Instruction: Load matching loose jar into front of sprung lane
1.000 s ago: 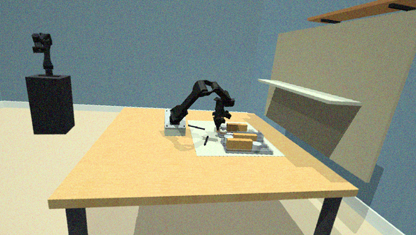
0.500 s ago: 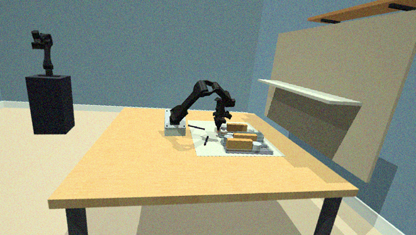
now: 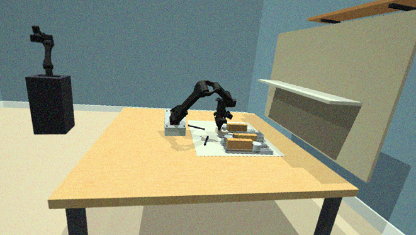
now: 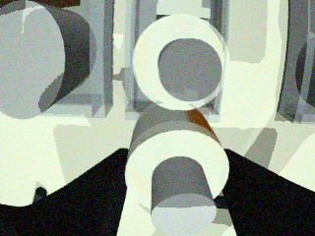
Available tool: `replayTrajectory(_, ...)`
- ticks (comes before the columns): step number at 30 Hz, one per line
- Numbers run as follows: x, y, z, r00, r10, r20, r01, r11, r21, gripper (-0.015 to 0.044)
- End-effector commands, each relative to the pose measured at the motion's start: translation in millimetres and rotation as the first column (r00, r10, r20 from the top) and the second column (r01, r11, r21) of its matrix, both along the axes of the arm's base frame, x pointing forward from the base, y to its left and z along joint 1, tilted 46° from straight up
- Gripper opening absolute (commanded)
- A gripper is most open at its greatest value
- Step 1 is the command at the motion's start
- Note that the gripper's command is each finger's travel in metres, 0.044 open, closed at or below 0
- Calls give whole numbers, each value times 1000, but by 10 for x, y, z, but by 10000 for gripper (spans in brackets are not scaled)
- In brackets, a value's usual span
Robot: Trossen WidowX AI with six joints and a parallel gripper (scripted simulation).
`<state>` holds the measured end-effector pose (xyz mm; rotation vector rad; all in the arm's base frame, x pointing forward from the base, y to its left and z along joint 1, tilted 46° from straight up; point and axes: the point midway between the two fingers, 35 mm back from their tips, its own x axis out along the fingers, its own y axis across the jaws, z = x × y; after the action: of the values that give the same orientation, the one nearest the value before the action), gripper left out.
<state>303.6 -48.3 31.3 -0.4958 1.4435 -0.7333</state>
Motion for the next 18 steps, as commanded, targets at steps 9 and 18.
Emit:
replayTrajectory(9,111,-10,29,1000,3,21,-3,1000,-4,0)
replayTrajectory(18,149,-16,36,1000,3,21,-3,1000,-4,0)
